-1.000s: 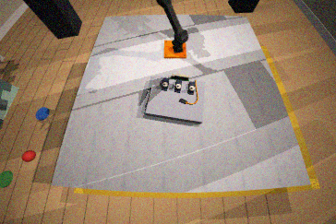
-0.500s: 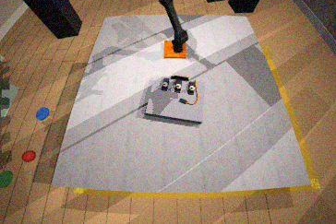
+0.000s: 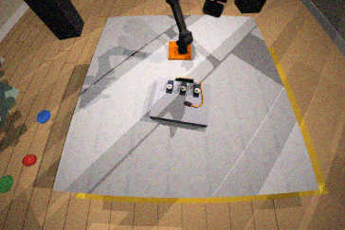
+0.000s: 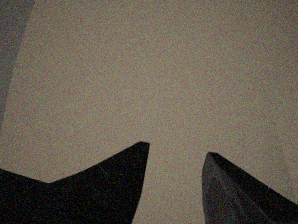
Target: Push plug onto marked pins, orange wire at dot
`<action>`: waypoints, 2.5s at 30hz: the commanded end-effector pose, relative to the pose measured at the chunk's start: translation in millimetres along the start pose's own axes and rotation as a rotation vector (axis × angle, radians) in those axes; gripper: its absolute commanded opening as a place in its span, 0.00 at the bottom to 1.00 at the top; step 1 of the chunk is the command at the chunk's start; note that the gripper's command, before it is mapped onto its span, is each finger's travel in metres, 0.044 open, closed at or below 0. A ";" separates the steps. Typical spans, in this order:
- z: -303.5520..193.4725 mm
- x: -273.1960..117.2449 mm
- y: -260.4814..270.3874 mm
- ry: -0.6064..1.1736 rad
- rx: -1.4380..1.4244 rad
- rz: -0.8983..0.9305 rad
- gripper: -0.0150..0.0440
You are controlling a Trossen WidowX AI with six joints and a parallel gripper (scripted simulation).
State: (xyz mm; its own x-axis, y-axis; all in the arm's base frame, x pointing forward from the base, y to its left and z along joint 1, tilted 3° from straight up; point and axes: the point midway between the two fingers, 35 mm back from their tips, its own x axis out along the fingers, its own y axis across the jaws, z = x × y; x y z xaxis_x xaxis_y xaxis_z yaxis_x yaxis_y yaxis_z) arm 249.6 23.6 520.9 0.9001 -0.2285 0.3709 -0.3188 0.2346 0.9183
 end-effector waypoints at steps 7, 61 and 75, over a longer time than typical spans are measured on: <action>-10.6 4.7 -30.5 0.056 -0.258 -0.013 0.45; -30.3 14.2 -226.8 0.538 -1.108 -0.220 0.45; -38.0 36.0 -268.8 0.615 -0.759 -0.552 0.45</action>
State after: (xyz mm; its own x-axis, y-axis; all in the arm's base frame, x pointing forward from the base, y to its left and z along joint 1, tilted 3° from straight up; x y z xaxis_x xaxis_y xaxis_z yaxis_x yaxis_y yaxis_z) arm 372.2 -10.4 288.4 0.9422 -0.0240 -0.3341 0.1941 0.8521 0.4861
